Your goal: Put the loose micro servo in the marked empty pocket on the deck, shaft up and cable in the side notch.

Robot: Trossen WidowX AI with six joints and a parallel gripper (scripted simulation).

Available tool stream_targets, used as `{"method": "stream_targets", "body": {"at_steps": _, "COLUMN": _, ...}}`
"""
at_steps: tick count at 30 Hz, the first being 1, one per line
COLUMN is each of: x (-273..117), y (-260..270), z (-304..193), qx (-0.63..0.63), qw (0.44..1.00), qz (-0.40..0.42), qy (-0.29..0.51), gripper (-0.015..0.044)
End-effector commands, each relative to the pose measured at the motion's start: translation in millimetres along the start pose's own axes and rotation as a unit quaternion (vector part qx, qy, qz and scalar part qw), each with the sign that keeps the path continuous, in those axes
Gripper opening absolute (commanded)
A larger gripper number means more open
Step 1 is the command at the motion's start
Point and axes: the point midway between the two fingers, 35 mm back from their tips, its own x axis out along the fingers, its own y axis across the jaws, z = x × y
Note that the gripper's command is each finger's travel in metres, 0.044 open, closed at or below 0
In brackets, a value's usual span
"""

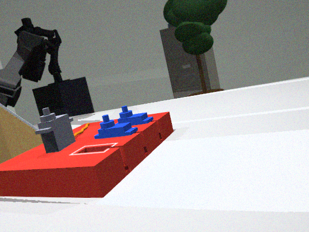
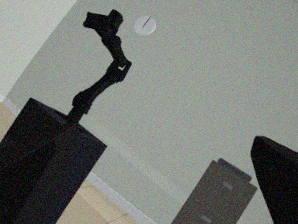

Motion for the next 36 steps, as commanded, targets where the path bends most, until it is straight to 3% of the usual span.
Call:
{"method": "stream_targets", "body": {"at_steps": 1, "x": 0, "y": 0, "z": -1, "qx": -0.001, "qw": 1.000, "qz": 0.000, "qy": 0.001, "gripper": 0.0426}}
{"method": "stream_targets", "body": {"at_steps": 7, "x": -5, "y": -7, "z": -25, "qx": -0.023, "qw": 0.999, "qz": 0.011, "qy": 0.020, "gripper": 0.0440}}
{"method": "stream_targets", "body": {"at_steps": 16, "x": -33, "y": -42, "z": -111, "qx": -0.099, "qw": 0.989, "qz": 0.048, "qy": 0.095, "gripper": 0.0440}}
{"method": "stream_targets", "body": {"at_steps": 36, "x": -132, "y": -157, "z": -260, "qx": -0.222, "qw": 0.925, "qz": 0.109, "qy": 0.289, "gripper": 0.0440}}
